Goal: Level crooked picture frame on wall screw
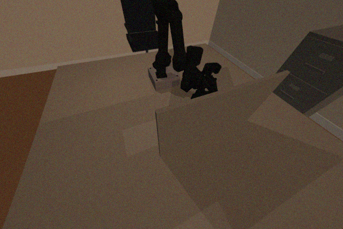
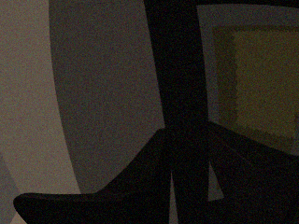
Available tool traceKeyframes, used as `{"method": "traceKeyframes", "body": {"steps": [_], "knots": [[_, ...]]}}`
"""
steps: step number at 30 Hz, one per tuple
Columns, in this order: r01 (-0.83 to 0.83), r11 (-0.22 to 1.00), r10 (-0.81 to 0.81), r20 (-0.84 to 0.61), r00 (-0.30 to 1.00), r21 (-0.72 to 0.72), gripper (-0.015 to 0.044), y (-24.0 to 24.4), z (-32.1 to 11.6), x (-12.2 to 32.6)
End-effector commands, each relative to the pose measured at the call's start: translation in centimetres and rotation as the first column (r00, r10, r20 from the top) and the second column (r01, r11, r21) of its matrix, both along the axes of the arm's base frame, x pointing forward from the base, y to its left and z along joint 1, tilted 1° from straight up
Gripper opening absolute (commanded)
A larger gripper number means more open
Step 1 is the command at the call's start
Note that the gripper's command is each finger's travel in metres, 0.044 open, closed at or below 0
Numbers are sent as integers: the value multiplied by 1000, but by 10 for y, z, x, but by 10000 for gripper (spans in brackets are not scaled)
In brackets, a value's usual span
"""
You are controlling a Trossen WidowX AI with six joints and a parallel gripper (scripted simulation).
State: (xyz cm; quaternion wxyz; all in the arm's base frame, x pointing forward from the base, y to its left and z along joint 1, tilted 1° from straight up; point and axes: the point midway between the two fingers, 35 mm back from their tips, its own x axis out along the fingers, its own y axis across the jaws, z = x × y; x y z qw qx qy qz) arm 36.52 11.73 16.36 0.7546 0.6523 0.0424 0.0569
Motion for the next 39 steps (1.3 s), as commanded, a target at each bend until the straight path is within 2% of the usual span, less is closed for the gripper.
{"method": "traceKeyframes", "body": {"steps": [1,39], "knots": [[-3,1000,3,6,1000,-1,0,0,1,0],[-2,1000,2,2,1000,-1,0,-1,-5,0]]}}
